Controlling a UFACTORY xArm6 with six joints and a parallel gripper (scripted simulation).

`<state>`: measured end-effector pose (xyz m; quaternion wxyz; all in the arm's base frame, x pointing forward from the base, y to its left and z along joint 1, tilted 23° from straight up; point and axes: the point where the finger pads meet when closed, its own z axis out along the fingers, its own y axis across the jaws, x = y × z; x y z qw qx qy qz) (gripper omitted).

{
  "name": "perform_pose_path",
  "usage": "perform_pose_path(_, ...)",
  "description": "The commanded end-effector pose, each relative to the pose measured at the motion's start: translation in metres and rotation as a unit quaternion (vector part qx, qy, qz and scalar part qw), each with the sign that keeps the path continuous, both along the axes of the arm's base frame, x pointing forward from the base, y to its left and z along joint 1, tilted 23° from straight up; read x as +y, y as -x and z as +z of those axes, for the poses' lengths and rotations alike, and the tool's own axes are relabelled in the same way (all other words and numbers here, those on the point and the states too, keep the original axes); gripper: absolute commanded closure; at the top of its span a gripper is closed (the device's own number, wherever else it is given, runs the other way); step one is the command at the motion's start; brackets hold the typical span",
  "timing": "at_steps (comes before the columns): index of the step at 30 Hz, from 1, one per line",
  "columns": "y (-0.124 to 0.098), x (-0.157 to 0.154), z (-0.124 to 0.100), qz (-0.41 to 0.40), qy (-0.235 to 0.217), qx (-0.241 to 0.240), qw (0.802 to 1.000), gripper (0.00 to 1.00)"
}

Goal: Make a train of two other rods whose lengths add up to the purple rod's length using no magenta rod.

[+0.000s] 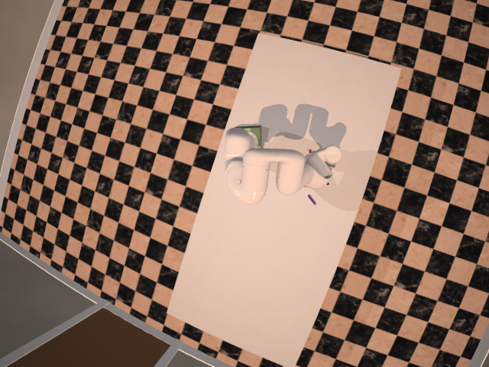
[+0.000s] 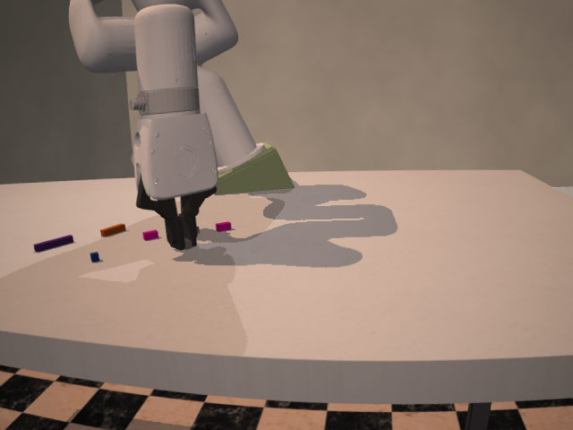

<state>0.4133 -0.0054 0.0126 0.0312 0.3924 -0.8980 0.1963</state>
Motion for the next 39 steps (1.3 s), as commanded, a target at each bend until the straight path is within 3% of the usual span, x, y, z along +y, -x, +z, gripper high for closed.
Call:
perform_pose_path(1,-0.001,0.001,0.001,0.000,0.000,-0.002,1.000,0.96)
perform_pose_path(16,-0.001,0.001,0.001,0.000,0.000,-0.002,1.000,0.76)
perform_pose_path(30,-0.001,0.001,0.002,0.000,0.000,-0.002,1.000,0.76)
perform_pose_path(39,0.001,0.009,0.021,0.000,0.000,-0.002,1.000,0.76)
